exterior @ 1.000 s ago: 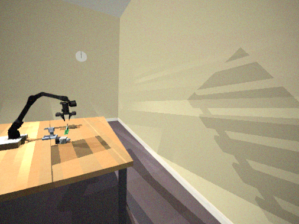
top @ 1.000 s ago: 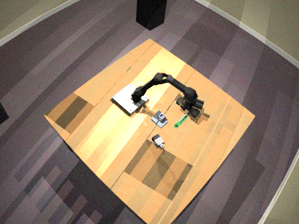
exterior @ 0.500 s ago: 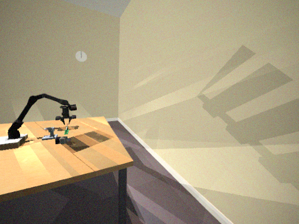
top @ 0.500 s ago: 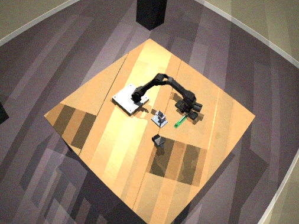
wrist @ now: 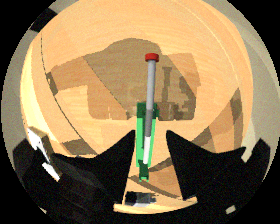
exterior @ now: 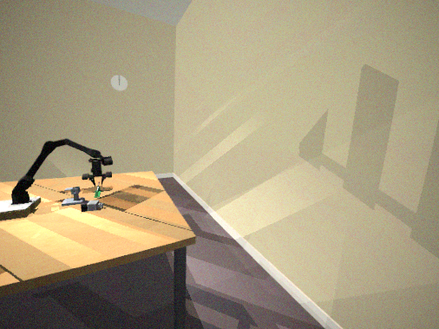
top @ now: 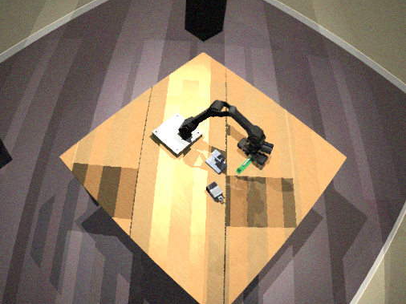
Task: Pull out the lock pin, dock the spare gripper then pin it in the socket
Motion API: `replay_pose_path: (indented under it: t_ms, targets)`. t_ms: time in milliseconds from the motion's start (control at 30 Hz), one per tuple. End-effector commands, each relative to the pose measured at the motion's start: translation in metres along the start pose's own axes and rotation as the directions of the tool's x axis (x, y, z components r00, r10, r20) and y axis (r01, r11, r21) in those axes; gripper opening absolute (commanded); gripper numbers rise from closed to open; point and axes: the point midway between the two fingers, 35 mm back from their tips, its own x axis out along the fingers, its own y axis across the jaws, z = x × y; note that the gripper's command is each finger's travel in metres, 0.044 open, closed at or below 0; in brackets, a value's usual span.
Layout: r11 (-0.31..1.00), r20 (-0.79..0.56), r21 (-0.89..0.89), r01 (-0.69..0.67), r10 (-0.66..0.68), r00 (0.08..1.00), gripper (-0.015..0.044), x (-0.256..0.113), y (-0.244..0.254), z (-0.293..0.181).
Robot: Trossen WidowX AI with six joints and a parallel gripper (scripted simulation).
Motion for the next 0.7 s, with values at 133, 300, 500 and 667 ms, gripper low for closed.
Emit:
replay_pose_path:
  t_ms: [133,300,500,667]
  targets:
    - [1.0,-0.007,0.005,-0.012,0.012,1.0,0.018,0.018,0.002,-0.003]
    - [1.0,-0.007,0.005,-0.012,0.012,1.0,0.018,0.026,0.003,-0.004]
    - [1.0,-0.007,0.005,-0.012,0.013,1.0,0.018,0.028,0.003,-0.005]
    - [1.0,-0.007,0.005,-0.012,0.013,1.0,0.018,0.028,0.003,-0.005]
